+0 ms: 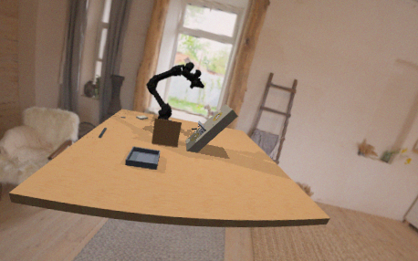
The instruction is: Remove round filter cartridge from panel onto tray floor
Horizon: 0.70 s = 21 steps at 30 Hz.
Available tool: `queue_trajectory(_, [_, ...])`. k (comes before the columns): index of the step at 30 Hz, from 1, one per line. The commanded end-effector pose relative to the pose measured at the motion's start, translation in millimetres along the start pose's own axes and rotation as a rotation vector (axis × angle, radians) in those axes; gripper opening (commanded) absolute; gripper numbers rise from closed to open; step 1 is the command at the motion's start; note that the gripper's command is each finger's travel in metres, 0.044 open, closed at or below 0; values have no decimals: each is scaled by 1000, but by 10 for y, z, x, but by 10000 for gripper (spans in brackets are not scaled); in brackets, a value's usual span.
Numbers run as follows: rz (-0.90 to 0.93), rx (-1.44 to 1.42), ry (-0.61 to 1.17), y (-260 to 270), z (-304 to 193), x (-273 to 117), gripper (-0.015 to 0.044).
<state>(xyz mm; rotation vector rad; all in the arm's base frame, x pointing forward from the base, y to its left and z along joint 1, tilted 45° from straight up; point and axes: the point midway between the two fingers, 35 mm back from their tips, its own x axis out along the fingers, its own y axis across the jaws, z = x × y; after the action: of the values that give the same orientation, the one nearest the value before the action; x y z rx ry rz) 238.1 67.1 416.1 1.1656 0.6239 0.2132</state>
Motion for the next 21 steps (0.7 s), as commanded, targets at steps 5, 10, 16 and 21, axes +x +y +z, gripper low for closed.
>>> queue_trajectory(5, [-93, -379, 97, -925, 453, 691, 110])
queue_trajectory(10, [-95, -569, 151, -1520, 633, 890, 110])
queue_trajectory(16, [-57, -788, 194, -2261, 734, 976, 110])
queue_trajectory(21, [-2, -956, 197, -2848, 696, 943, 110])
